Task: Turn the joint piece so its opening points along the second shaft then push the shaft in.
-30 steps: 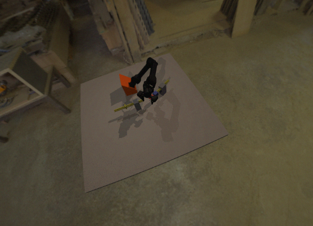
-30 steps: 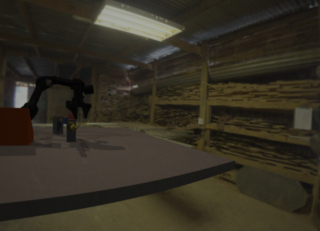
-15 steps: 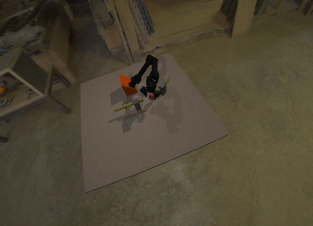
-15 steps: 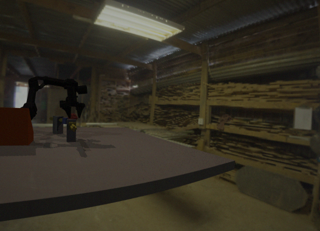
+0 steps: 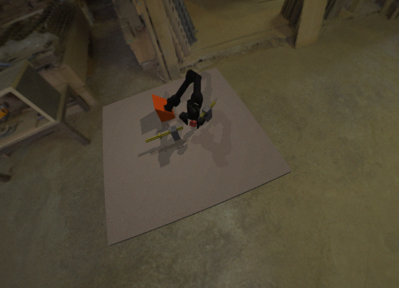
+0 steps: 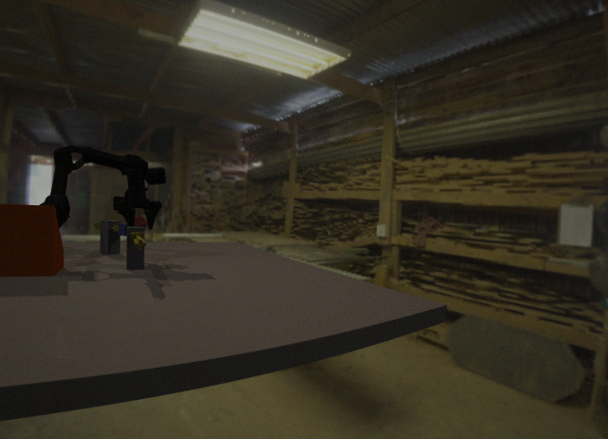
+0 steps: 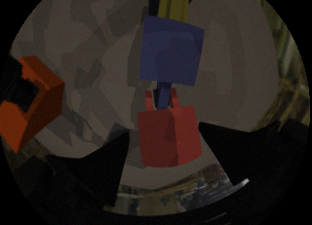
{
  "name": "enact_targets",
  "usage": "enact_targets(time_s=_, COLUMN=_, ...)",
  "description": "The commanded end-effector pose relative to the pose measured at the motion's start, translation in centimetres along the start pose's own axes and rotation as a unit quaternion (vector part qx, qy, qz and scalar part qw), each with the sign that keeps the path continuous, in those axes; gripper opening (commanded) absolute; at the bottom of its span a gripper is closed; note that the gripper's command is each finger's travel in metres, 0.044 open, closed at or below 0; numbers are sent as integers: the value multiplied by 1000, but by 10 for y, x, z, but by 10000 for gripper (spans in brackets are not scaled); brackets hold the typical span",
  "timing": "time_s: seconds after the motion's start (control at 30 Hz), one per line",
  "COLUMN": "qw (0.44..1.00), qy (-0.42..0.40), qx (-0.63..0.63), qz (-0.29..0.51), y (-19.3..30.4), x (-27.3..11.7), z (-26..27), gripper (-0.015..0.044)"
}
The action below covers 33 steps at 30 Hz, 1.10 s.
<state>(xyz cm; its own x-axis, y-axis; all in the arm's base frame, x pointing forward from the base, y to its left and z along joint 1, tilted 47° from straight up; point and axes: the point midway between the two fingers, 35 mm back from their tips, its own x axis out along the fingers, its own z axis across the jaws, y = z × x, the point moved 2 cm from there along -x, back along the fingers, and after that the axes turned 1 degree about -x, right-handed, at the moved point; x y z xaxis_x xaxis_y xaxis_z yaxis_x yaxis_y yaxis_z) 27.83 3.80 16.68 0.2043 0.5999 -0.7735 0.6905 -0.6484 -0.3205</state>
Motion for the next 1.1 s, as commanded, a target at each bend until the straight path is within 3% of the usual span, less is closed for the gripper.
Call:
enact_targets(time_s=0.0, qw=1000, qy=-1, qx=1, qz=1, y=-1, x=6, z=1, gripper=440)
enact_targets(time_s=0.13, qw=1000, qy=0, qx=1, qz=1, y=-1, x=10, z=1, gripper=440)
enact_targets(time_s=0.47, qw=1000, qy=0, qx=1, qz=1, y=-1, x=10, z=1, gripper=182)
enact_targets(time_s=1.07, qw=1000, qy=0, qx=1, qz=1, y=-1, x=10, z=1, gripper=182)
